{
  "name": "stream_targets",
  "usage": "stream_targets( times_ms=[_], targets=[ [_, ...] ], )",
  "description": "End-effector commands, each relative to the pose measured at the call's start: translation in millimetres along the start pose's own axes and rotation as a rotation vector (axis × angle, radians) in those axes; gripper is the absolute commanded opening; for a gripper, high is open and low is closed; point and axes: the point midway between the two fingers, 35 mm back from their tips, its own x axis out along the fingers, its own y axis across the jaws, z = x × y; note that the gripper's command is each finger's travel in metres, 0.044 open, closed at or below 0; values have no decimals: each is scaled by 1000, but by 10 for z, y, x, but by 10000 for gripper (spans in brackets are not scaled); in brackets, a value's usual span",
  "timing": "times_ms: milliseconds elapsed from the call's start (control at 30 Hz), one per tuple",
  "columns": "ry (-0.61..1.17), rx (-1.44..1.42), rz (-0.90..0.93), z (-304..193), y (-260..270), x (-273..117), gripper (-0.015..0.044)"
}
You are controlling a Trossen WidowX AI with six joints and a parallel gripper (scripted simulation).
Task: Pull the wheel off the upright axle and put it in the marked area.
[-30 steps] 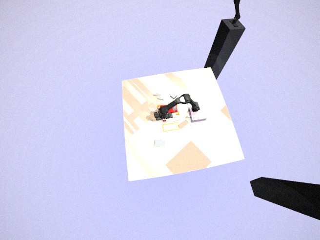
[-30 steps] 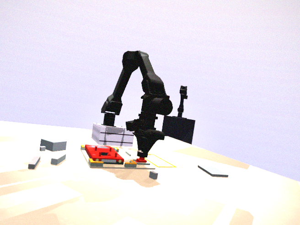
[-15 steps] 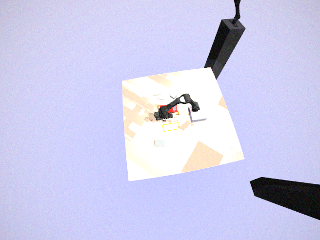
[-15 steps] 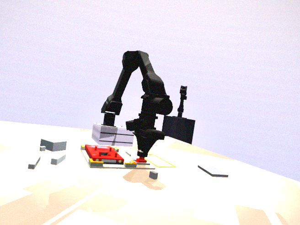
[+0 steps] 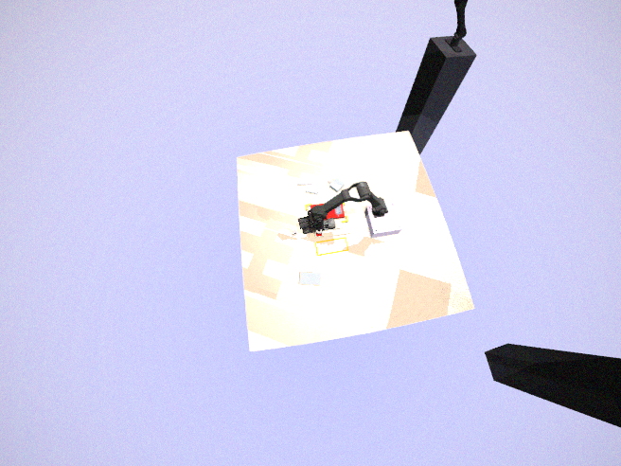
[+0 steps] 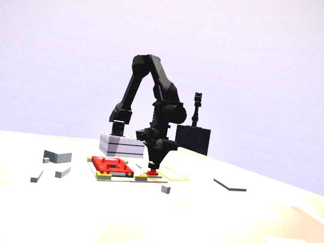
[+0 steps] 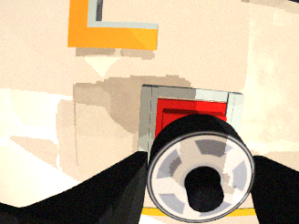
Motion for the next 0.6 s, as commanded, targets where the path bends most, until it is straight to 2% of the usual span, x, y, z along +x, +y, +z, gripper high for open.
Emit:
stream_targets(
  times_ms=[0, 567],
  targets=[
    [2, 1, 5, 1, 4, -61, 0],
    [3, 1, 7, 1, 5, -118, 0]
  ],
)
